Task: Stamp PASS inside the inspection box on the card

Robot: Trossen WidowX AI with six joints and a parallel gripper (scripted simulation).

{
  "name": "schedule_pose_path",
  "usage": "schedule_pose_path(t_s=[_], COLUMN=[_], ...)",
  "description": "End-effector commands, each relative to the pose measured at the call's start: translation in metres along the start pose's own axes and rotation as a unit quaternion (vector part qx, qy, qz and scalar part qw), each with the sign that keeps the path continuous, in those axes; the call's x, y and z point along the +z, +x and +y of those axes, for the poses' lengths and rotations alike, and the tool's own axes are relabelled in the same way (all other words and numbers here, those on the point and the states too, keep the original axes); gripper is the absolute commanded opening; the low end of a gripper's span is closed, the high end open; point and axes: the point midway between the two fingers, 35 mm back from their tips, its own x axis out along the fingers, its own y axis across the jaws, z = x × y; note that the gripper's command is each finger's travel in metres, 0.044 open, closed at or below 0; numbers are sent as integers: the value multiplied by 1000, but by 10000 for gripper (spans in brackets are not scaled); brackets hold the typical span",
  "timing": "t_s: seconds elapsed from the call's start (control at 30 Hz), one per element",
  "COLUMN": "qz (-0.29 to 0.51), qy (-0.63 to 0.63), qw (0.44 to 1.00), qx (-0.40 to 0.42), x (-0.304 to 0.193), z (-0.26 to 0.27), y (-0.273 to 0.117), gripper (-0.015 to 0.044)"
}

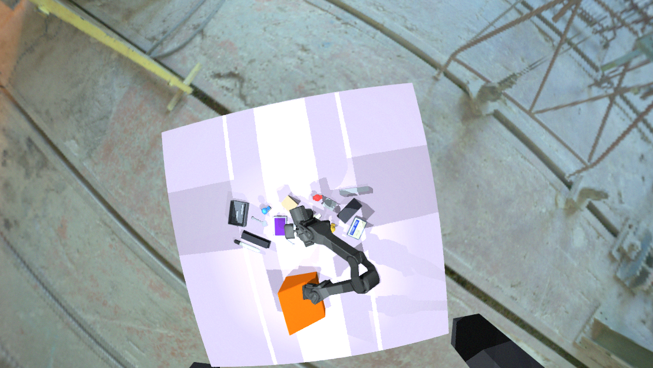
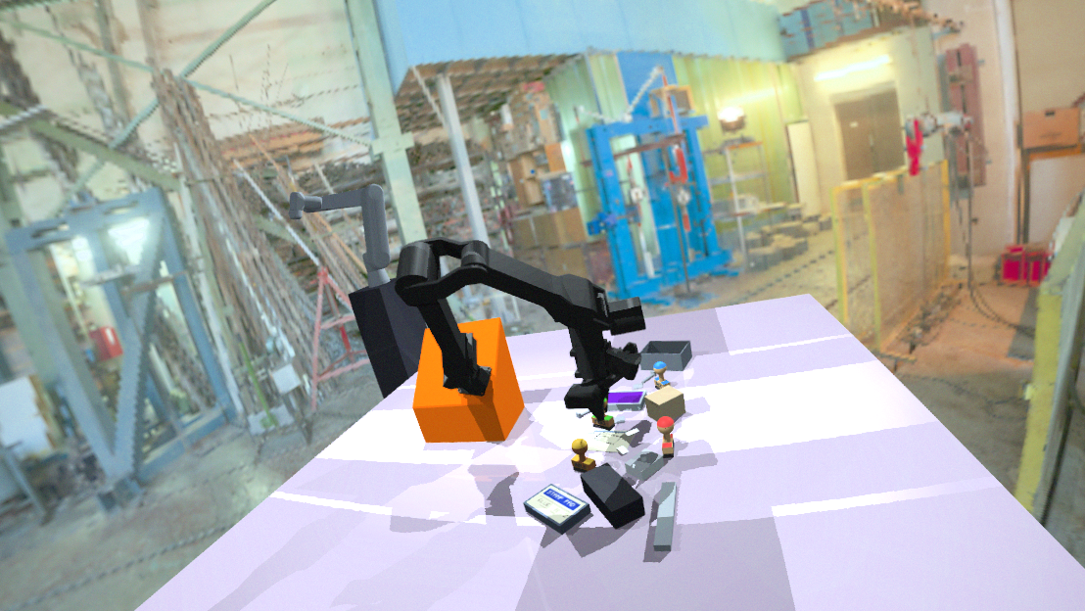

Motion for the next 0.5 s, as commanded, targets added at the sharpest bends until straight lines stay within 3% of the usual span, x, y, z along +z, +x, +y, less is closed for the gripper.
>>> schedule_pose_path(t_s=[0.0,0.47], qz=[-6,-6], qy=[6,6], qw=[1000,1000], qx=[4,4], x=[4,3], z=[0,0], y=[-10,-33], gripper=[0,0])
